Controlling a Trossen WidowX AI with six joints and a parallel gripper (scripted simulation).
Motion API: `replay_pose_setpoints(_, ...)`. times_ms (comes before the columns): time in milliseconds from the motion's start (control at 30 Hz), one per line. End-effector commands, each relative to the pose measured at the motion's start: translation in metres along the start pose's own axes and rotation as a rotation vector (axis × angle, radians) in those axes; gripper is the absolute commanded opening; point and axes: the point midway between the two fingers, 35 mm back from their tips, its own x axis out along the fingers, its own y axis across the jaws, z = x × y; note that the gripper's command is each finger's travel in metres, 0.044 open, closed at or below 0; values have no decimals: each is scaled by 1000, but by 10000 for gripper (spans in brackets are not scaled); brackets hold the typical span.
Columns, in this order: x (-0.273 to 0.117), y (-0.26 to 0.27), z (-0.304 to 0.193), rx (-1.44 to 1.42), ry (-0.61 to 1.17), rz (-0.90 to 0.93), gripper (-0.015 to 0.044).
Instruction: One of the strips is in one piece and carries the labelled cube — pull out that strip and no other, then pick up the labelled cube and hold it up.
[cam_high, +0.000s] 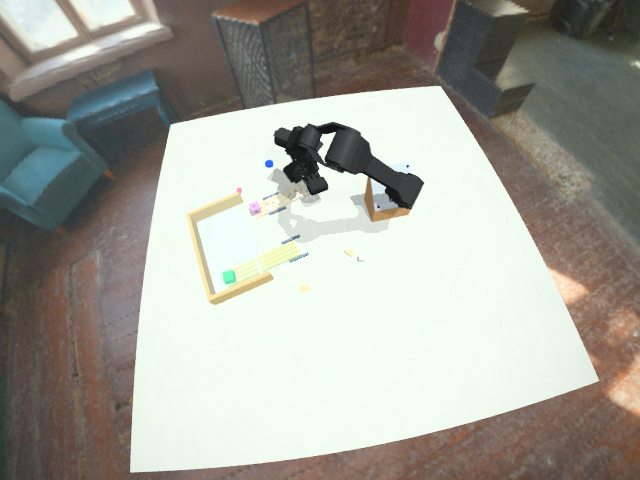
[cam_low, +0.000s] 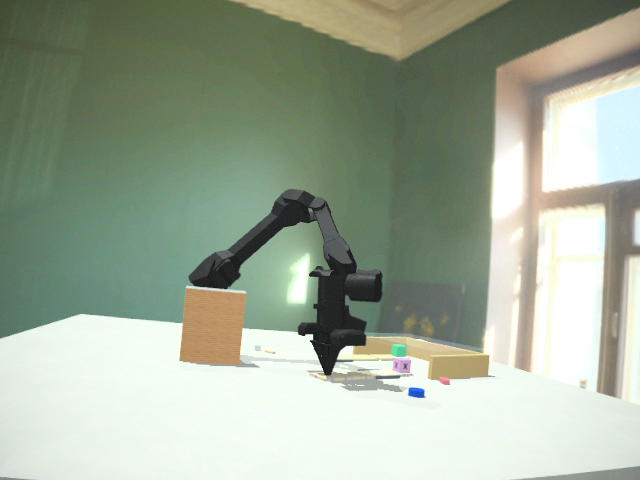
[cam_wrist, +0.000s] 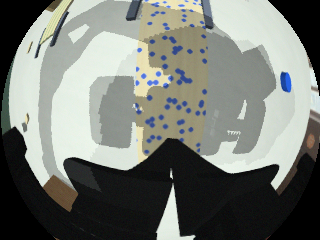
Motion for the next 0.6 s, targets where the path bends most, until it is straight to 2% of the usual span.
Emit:
replay_pose_setpoints(0, 6, 7, -16, 11, 35, 14, 0)
replay_pose_setpoints(567, 6, 7, -23, 11, 35, 14, 0)
